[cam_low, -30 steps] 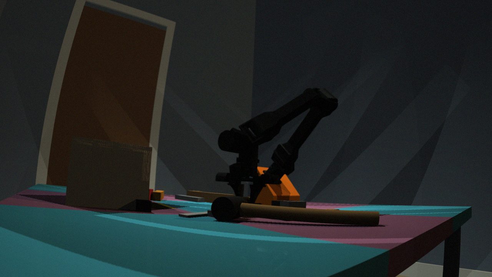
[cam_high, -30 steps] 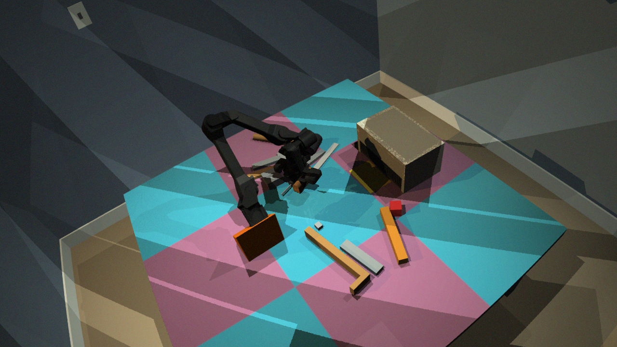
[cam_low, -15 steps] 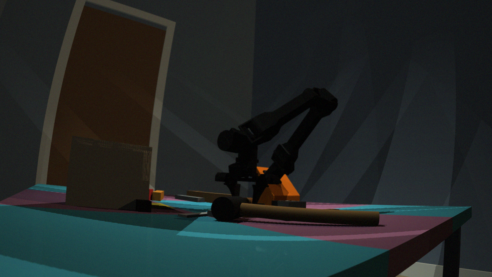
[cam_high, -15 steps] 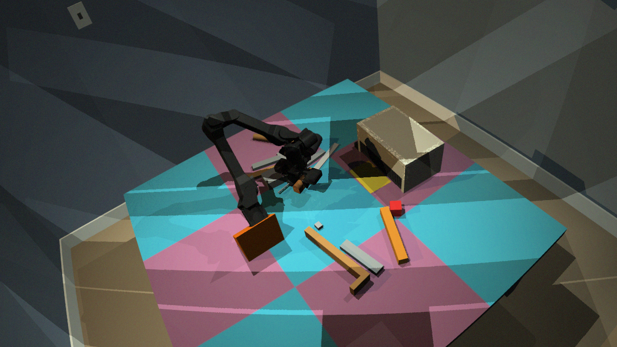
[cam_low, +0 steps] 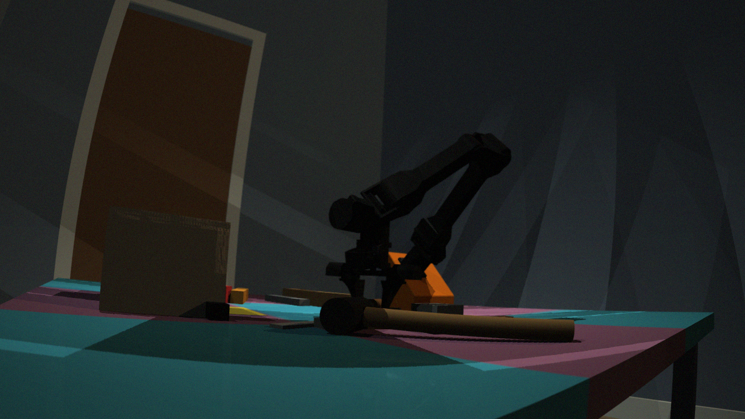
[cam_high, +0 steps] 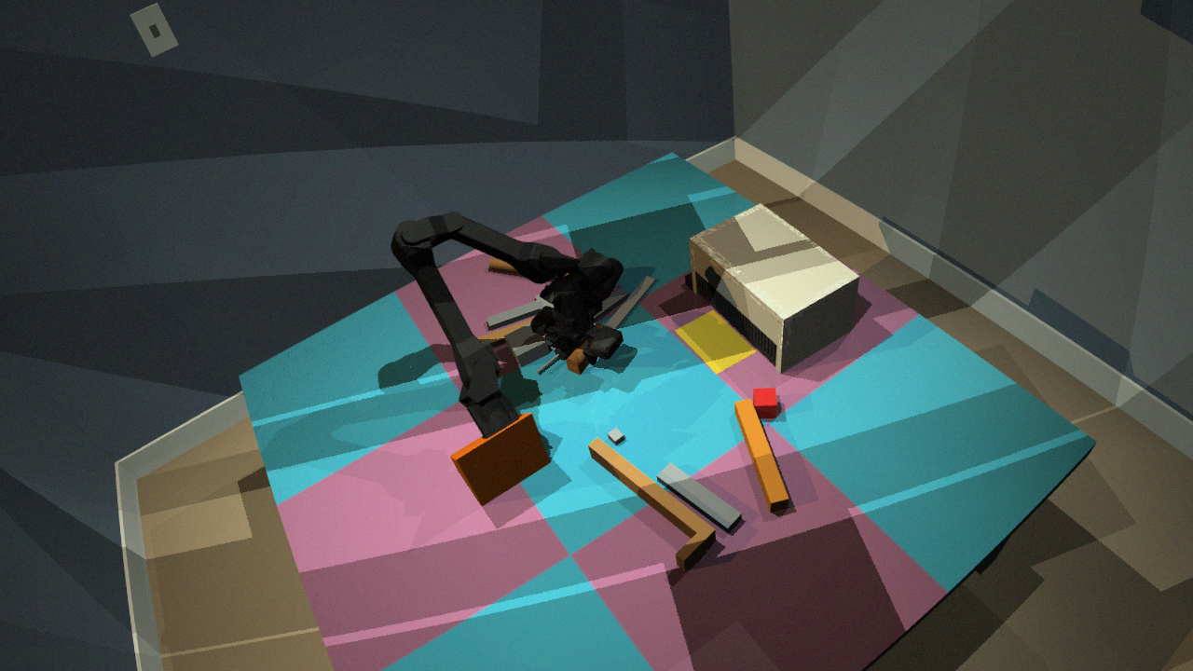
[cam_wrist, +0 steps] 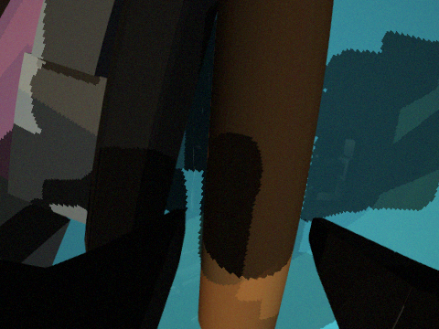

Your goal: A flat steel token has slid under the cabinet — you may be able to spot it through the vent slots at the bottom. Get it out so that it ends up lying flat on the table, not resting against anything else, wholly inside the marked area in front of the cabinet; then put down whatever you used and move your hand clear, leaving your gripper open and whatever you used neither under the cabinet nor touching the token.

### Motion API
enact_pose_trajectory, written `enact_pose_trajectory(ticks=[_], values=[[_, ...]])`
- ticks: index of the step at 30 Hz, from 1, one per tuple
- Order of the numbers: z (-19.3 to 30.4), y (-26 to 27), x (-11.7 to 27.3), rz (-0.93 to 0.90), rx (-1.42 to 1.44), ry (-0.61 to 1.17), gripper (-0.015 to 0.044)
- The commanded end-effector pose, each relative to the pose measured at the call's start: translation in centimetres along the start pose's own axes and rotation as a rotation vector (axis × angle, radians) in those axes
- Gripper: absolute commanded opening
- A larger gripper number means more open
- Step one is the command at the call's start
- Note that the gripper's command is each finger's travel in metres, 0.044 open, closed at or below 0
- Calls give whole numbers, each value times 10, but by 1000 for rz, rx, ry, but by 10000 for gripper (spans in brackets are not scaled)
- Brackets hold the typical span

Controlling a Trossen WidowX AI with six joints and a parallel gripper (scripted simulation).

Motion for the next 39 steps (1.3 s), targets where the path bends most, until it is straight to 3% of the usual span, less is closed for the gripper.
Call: enact_pose_trajectory(ticks=[1, 19, 23, 39], values=[[0, 0, 0, 0, 3, -1, 229], [0, 0, 0, 0, 3, -1, 109], [0, 0, 0, 0, 3, -1, 4], [2, -2, 1, -3, -36, -1, 0]])
Point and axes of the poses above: the point midway between the two fingers, 35 mm back from their tips, its own x axis back along the fingers, its own y axis across the jaws, z = x × y, the point moved 2 cm from there along x, back along the fingers, and after that the axes turned 4 degrees about x, right-handed, at the moved point
